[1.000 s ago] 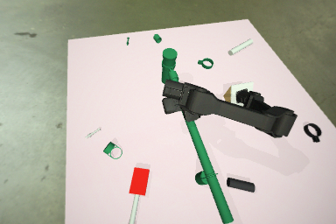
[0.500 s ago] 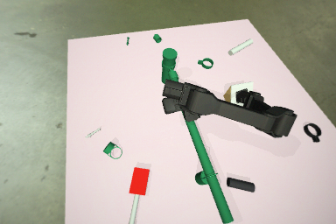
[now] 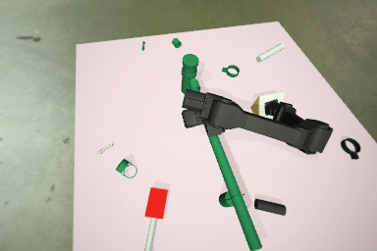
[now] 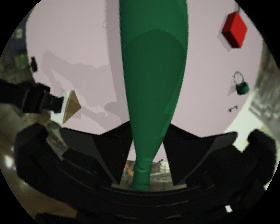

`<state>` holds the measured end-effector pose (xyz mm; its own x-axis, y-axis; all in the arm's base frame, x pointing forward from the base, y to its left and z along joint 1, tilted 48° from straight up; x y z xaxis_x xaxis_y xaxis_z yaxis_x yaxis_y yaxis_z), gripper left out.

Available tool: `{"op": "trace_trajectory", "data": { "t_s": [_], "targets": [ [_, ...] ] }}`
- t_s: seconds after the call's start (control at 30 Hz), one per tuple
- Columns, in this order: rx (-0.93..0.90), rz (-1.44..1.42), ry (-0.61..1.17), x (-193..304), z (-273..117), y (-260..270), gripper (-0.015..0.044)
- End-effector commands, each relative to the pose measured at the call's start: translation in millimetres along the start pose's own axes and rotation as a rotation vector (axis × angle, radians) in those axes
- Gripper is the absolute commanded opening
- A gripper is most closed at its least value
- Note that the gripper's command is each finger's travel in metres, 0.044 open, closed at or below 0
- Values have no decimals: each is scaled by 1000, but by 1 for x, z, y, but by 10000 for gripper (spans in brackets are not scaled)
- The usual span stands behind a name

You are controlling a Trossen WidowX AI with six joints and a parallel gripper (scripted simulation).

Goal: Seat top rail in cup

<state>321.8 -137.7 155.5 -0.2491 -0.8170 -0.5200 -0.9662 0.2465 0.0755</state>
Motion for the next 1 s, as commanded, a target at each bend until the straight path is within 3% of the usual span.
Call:
{"op": "trace_trajectory", "data": {
  "t_s": [0.0,0.97],
  "targets": [
    [0,2,3,1,0,0,0],
    [0,7,11,5,-1,1,0]
  ]
}}
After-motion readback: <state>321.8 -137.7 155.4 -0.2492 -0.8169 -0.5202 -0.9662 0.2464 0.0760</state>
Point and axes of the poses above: the point midway between the two fingers, 35 mm back from their tips, its own z axis out along the fingers, its own y axis across the jaws, x = y × z, the point moved 9 cm from there along -z, back along the fingers, and after that the axes turned 11 degrees about z, right-handed, at the moved point
